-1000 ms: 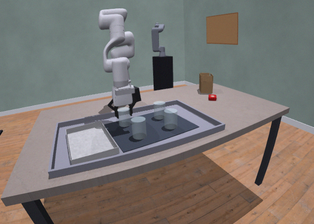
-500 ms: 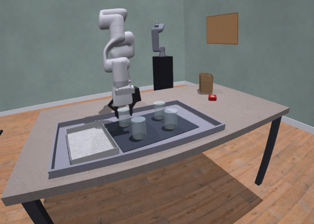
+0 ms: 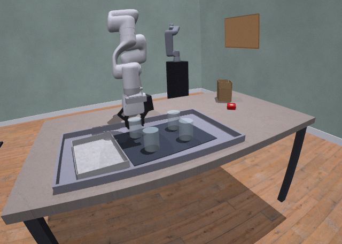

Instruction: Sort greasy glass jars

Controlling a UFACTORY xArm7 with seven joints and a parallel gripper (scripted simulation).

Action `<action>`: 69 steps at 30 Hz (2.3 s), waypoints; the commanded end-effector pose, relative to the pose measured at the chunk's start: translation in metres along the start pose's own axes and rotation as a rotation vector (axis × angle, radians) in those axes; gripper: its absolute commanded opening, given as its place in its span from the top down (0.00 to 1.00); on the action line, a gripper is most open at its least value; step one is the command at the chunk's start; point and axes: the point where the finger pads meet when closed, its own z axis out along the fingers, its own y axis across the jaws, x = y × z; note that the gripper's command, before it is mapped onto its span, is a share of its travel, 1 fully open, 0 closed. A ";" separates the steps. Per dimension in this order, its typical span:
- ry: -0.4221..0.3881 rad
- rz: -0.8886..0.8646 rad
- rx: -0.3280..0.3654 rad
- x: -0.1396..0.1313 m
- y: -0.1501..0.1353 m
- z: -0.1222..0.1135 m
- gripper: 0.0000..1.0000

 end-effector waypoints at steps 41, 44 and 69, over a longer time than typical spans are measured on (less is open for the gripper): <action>0.004 0.000 0.000 0.001 0.000 -0.097 1.00; 0.004 0.000 0.000 0.001 0.000 -0.105 1.00; 0.004 0.000 0.000 0.009 0.015 -0.148 1.00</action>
